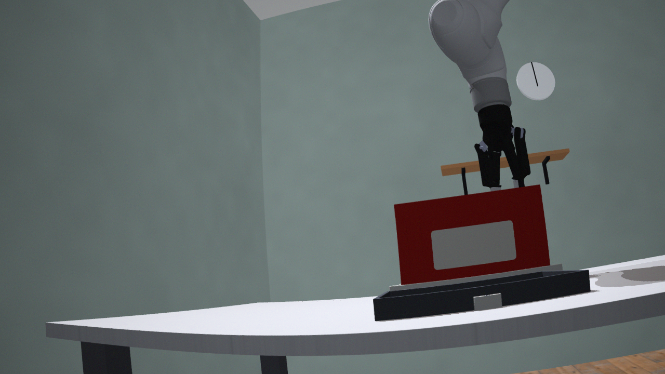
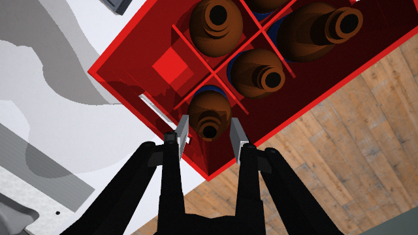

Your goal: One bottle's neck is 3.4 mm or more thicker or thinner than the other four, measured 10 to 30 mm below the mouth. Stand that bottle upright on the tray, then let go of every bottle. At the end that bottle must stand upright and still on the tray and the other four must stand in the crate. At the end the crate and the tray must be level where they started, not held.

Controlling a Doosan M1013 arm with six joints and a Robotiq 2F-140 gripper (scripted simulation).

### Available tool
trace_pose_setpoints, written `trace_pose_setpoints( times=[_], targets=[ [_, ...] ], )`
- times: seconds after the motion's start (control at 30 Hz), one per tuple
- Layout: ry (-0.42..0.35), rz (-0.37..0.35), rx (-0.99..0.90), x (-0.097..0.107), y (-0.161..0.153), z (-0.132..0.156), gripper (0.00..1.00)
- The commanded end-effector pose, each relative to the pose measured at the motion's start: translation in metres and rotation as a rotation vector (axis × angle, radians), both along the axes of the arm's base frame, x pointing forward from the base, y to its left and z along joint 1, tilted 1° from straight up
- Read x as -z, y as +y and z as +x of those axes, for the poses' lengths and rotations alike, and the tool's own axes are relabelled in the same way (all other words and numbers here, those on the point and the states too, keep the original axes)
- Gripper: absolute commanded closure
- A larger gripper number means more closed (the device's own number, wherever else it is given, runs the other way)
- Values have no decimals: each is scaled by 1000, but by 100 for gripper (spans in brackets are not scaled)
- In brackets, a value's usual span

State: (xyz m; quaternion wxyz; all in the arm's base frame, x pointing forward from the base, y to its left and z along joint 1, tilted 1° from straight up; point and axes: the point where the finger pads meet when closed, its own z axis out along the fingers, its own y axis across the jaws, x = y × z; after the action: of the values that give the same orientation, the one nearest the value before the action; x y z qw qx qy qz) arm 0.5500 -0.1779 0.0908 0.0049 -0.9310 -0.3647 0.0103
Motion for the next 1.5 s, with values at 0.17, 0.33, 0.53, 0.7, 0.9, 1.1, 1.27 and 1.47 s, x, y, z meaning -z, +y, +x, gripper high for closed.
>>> trace_pose_setpoints(
  times=[0.17,0.33,0.53,0.7,0.9,1.1,1.27,1.47],
  targets=[
    [0,0,0,0,0,0,62],
    [0,0,0,0,0,0,62],
    [0,0,0,0,0,0,62],
    [0,0,0,-4,0,0,62],
    [0,0,0,-13,0,0,62],
    [0,0,0,-27,0,1,62],
    [0,0,0,-44,0,1,62],
    [0,0,0,-61,0,1,62]
  ],
)
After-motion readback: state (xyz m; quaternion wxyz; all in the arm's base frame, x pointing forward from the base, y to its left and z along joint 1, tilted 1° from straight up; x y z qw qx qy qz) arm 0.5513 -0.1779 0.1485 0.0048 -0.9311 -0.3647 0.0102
